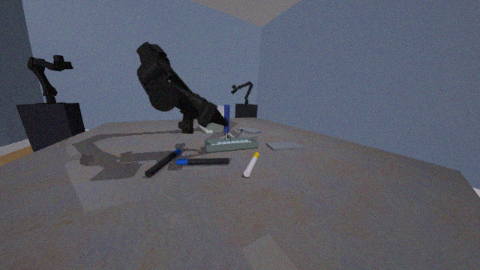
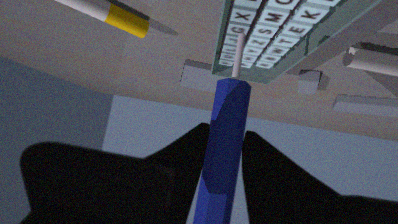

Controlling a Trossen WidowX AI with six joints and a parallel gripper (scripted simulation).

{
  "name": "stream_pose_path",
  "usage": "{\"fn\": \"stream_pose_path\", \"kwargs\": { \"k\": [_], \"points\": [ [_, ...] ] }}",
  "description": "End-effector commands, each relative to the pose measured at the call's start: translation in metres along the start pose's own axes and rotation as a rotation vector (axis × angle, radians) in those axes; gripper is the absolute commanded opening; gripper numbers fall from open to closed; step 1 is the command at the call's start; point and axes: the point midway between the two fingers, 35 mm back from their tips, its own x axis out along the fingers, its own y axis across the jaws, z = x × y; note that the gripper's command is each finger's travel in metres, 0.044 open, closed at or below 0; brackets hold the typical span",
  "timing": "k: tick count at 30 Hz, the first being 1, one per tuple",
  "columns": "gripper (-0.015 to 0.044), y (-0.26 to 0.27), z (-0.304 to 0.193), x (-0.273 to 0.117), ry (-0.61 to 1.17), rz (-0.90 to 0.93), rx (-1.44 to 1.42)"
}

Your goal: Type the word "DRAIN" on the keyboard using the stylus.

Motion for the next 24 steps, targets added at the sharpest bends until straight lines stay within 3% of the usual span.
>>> {"fn": "stream_pose_path", "kwargs": {
  "k": [1, 4, 24],
  "points": [
    [0.0, -0.0013, 0.0017, 0.0034, 0.001, -0.01, 0.001],
    [0.0079, -0.0007, 0.0048, 0.0041, 0.0, -0.01, 0.001],
    [0.0081, -0.0007, 0.008, 0.0059, 0.0, -0.01, 0.0]
  ]
}}
